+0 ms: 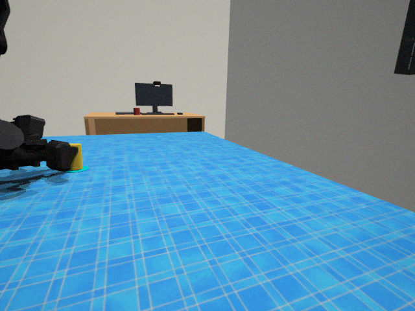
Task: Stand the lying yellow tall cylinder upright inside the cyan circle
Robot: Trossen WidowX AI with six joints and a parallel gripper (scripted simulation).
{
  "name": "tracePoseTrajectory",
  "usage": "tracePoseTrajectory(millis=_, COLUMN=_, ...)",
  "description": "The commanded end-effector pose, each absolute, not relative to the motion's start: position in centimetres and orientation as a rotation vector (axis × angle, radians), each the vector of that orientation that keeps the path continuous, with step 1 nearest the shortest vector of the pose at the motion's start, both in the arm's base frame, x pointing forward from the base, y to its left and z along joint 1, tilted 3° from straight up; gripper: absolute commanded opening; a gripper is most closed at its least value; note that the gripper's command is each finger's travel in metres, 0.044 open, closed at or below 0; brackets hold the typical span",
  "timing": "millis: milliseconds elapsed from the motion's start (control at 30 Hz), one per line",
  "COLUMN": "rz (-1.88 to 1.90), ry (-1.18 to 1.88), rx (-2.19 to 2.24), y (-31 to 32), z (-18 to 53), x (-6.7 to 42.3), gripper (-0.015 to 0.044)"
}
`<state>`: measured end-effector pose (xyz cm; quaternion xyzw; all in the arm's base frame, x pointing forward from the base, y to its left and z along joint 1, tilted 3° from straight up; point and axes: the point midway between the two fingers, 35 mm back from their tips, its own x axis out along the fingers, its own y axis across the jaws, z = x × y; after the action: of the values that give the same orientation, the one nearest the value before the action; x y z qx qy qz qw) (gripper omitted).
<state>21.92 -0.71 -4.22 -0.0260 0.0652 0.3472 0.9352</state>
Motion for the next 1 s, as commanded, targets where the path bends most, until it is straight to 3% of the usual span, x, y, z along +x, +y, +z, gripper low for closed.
tracePoseTrajectory(millis=0, rz=0.712, ry=0.127, rx=-0.057, y=-0.8, z=-4.3, x=22.0, gripper=0.0105)
tracePoseTrajectory(millis=33, rz=0.712, ry=0.127, rx=-0.057, y=-0.8, z=-4.3, x=22.0, gripper=0.0105)
tracePoseTrajectory(millis=400, rz=0.712, ry=0.127, rx=-0.057, y=-0.8, z=-4.3, x=22.0, gripper=0.0394)
tracePoseTrajectory(millis=967, rz=0.713, ry=0.124, rx=-0.06, y=-1.2, z=-0.9, x=22.7, gripper=0.04)
